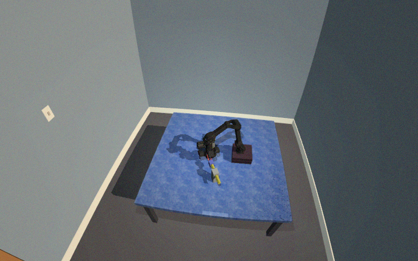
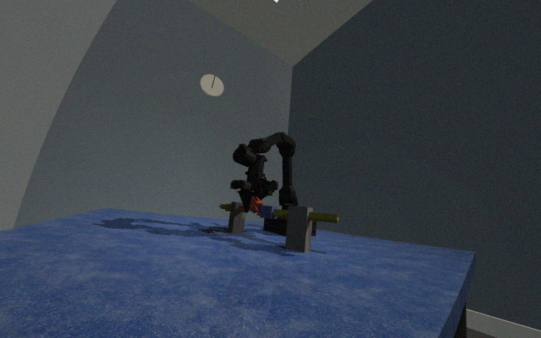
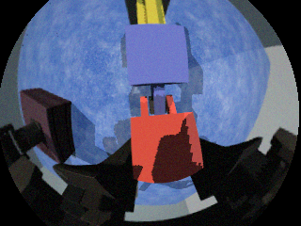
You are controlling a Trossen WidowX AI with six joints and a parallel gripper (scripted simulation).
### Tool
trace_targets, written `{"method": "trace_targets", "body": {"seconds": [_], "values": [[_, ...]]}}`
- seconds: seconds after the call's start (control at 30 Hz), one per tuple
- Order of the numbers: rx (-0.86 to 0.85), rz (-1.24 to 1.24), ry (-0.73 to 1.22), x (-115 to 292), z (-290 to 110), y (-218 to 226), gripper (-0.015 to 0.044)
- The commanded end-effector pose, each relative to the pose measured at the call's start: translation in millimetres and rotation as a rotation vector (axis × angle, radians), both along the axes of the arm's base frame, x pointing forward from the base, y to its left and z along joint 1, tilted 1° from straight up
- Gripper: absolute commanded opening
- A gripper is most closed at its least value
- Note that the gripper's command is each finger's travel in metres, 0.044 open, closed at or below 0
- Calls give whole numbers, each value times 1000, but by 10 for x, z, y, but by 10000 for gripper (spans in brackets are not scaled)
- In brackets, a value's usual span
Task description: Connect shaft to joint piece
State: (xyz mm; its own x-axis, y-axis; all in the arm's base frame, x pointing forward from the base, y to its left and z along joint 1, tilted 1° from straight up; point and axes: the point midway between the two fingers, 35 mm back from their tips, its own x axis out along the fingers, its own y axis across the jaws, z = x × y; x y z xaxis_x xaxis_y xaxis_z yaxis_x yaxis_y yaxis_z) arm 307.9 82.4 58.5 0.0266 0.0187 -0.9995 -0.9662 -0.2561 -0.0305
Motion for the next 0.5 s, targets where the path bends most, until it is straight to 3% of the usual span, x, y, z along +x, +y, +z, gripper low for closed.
{"method": "trace_targets", "body": {"seconds": [0.0,0.33,0.47], "values": [[2,-4,1,-1,-6,5,182],[2,-4,1,-1,-6,5,182],[0,0,0,0,0,0,147]]}}
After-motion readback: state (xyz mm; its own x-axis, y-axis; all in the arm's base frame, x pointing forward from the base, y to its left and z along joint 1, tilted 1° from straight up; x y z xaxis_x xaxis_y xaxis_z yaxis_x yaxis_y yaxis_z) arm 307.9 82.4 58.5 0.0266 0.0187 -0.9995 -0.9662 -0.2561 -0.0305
